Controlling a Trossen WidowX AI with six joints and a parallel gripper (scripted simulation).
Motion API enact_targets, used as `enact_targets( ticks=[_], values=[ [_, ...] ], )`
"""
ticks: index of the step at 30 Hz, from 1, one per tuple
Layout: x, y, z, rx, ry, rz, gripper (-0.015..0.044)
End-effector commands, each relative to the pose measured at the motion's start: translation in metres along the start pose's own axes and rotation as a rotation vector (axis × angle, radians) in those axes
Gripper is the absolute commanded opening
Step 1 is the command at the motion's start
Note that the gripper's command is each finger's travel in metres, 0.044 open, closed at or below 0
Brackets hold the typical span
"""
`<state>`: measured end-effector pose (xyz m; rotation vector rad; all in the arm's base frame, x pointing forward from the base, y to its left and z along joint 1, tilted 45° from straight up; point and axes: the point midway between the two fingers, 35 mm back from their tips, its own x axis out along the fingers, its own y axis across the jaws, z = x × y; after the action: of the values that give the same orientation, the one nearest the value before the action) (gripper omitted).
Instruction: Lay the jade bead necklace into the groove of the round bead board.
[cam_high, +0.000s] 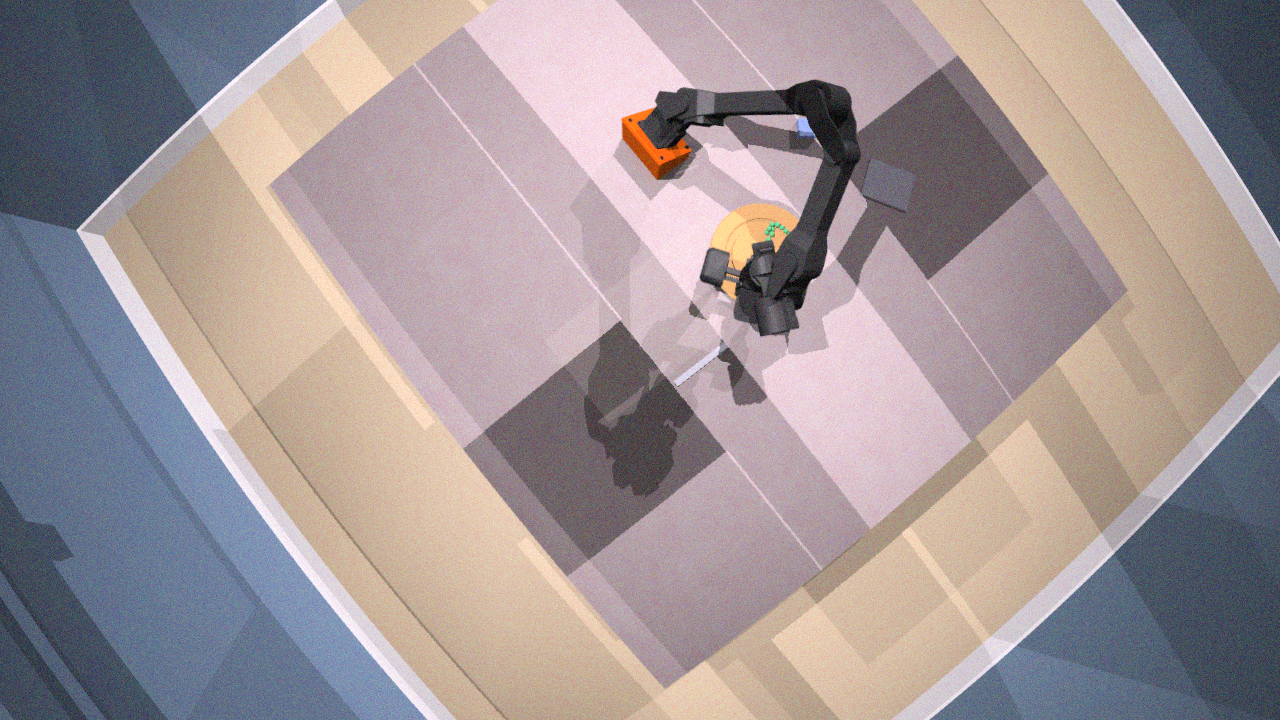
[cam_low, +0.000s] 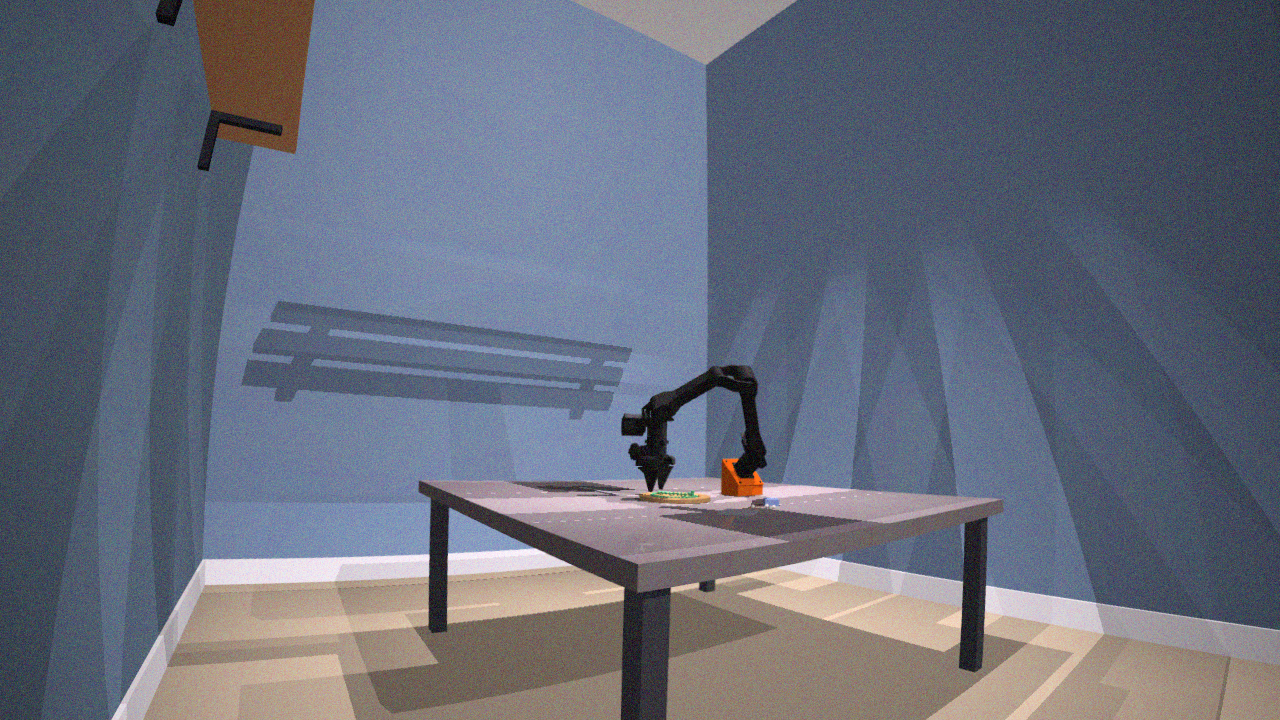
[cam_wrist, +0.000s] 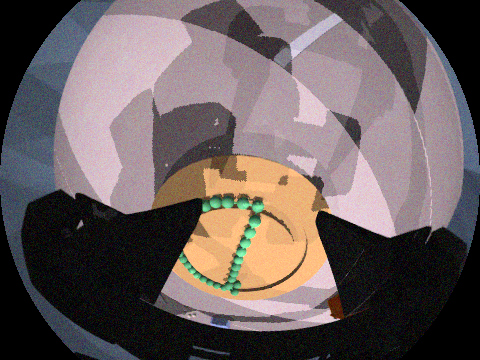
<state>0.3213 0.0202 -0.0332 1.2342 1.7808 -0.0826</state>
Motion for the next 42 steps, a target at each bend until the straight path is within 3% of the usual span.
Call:
enact_targets(
  ticks=[1, 6, 11, 41, 42],
  values=[
    [-0.004, 0.001, -0.001, 0.014, -0.002, -0.002, 0.0387],
    [-0.031, 0.003, -0.011, 0.151, -0.003, -0.002, 0.0256],
    [-0.028, 0.004, -0.011, 0.156, -0.002, -0.002, 0.0125],
    [0.008, 0.004, -0.011, 0.156, -0.001, -0.001, 0.0120],
    [0.005, 0.005, -0.010, 0.147, -0.006, -0.002, 0.0094]
  ],
)
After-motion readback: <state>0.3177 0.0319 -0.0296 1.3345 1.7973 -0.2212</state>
